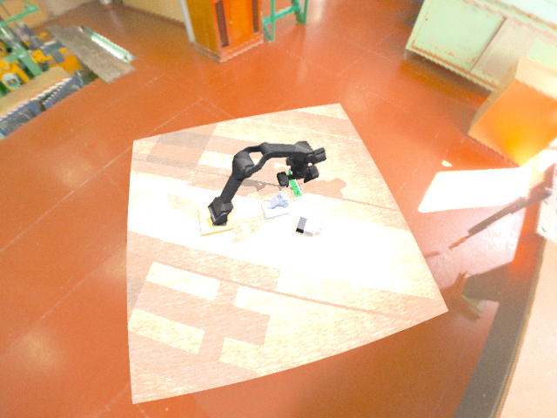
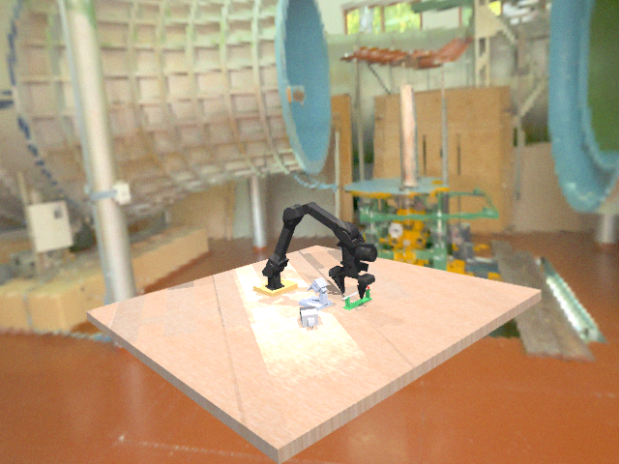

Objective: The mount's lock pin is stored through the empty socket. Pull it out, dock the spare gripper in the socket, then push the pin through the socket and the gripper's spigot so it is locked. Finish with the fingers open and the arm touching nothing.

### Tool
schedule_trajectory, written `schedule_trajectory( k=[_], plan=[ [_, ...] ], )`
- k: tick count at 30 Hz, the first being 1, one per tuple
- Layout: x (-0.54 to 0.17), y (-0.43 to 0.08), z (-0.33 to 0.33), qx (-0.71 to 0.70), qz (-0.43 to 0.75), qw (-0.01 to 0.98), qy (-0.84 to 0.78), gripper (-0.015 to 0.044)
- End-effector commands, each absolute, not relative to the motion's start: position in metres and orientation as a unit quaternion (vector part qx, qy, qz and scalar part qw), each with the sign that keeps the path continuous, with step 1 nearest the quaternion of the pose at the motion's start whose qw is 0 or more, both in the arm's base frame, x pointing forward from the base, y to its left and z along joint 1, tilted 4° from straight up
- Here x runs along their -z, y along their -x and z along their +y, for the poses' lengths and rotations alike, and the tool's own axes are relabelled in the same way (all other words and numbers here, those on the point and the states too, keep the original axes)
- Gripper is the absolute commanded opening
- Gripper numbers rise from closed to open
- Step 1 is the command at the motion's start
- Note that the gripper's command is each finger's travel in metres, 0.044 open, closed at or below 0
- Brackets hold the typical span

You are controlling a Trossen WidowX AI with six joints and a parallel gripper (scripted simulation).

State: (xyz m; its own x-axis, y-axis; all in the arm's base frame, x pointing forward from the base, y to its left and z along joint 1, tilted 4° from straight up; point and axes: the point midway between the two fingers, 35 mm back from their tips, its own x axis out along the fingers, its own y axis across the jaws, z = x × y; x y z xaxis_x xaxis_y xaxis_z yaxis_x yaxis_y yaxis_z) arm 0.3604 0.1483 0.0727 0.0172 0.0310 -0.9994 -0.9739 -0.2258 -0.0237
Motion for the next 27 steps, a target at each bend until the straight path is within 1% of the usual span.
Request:
schedule_trajectory(
  k=[1,27],
  plan=[
    [-0.083,-0.360,0.149,-0.555,0.427,0.453,0.552,0.0440],
    [-0.131,-0.351,0.148,-0.562,0.435,0.442,0.548,0.0440]
  ],
)
